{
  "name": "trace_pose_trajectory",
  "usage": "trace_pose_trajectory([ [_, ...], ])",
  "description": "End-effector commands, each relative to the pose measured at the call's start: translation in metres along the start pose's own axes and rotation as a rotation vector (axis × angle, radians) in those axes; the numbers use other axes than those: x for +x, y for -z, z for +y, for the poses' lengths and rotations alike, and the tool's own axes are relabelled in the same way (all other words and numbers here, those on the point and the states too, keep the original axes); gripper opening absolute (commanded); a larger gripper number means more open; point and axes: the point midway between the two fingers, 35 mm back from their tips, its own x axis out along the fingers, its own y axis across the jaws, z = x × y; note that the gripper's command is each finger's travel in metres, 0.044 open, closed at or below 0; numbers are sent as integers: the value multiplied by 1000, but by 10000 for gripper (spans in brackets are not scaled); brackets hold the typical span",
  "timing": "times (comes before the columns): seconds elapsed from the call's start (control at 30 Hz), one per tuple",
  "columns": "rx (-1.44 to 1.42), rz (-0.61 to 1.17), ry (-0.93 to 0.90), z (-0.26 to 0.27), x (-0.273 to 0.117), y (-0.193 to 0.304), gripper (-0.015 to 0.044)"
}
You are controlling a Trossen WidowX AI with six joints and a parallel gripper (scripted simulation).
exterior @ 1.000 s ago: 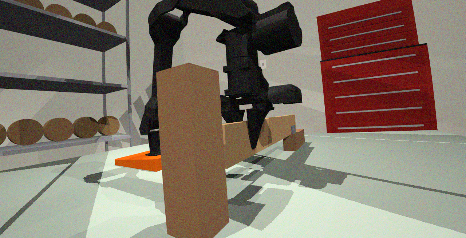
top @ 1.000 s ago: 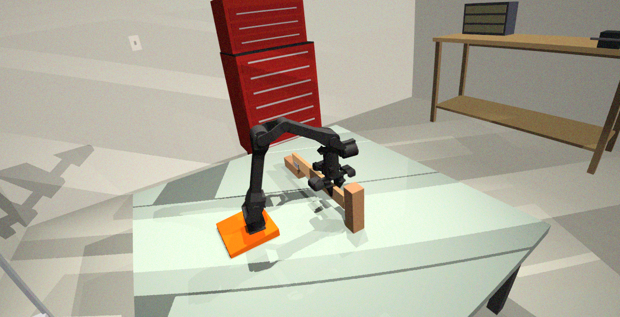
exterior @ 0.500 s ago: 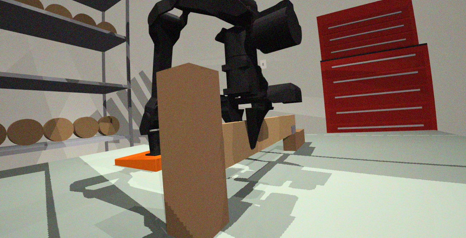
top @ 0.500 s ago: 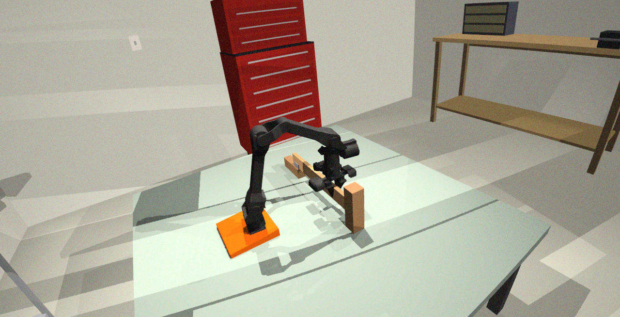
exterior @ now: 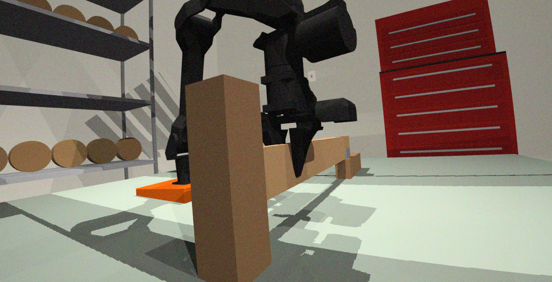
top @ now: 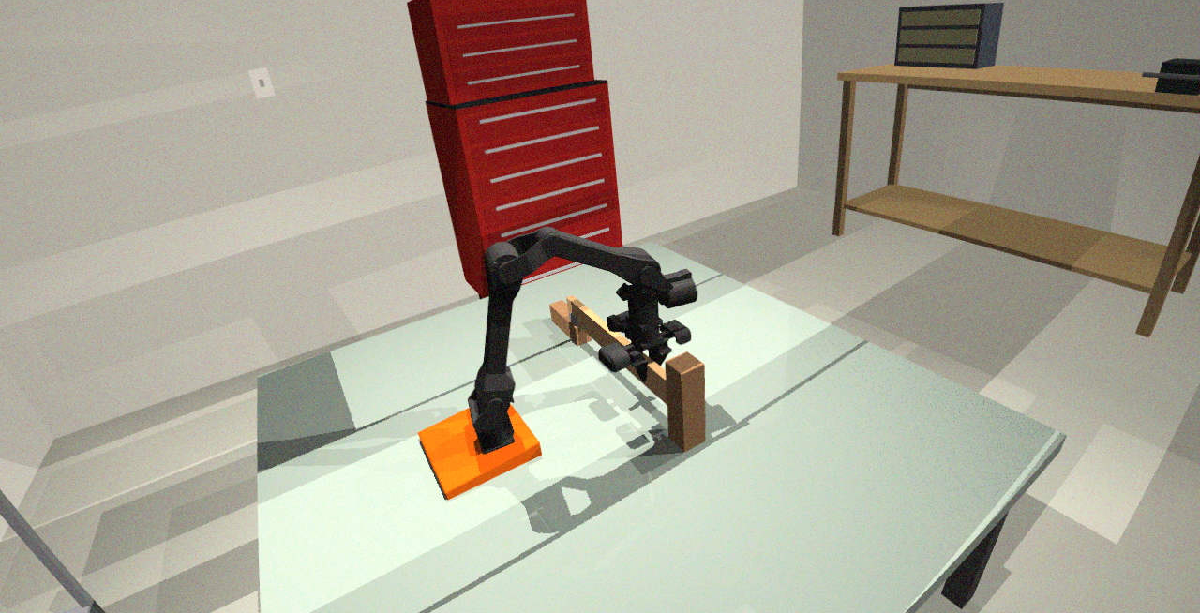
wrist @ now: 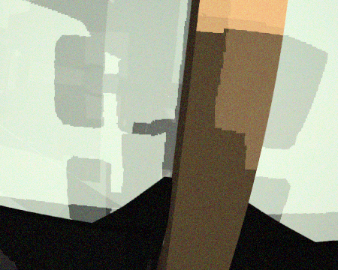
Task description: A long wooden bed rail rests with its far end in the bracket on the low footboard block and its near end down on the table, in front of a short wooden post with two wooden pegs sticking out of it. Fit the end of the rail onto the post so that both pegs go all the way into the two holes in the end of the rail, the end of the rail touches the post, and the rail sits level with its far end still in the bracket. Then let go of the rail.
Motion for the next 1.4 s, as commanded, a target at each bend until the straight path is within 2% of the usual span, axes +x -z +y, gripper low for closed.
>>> trace_pose_trajectory([
  [0.0,-3,1,5,-1,-1,2,0],
  [1.37,-3,2,5,-1,-2,13,0],
])
